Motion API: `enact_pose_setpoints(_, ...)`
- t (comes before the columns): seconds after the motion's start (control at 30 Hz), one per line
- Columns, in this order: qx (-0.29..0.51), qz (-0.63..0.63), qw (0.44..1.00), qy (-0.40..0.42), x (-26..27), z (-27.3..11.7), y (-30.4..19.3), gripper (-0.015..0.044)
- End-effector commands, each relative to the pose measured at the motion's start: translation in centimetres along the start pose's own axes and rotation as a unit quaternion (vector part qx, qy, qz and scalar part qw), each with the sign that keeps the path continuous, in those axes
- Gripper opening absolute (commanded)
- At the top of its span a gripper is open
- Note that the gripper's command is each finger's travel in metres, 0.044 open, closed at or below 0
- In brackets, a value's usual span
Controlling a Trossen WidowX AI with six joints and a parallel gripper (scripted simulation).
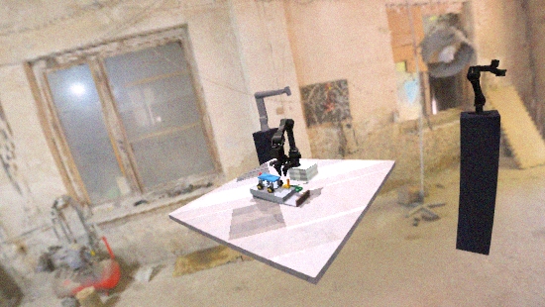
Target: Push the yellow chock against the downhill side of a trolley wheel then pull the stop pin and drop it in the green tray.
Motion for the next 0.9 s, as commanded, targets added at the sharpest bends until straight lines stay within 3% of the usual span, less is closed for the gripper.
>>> enact_pose_setpoints(0.0,0.023,0.078,0.997,-0.014,1.6,-1.0,-2.0,0.019)
enact_pose_setpoints(0.27,0.044,0.344,0.937,0.036,7.4,-1.6,-4.8,0.019)
enact_pose_setpoints(0.6,0.093,0.624,0.769,0.099,14.7,-2.6,-6.8,0.019)
enact_pose_setpoints(0.67,0.1,0.654,0.742,0.106,15.7,-2.7,-7.0,0.019)
enact_pose_setpoints(0.87,0.101,0.657,0.739,0.106,15.8,-2.7,-7.0,0.019)
Point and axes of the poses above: the point midway between the two fingers, 35 mm back from their tips, its own z axis out along the fingers, its own x axis across the jaws, y = z × x, the point moved 8 cm from there along -z, back along the fingers, and after that the axes turned 13 degrees about z, right-handed, at the moved point
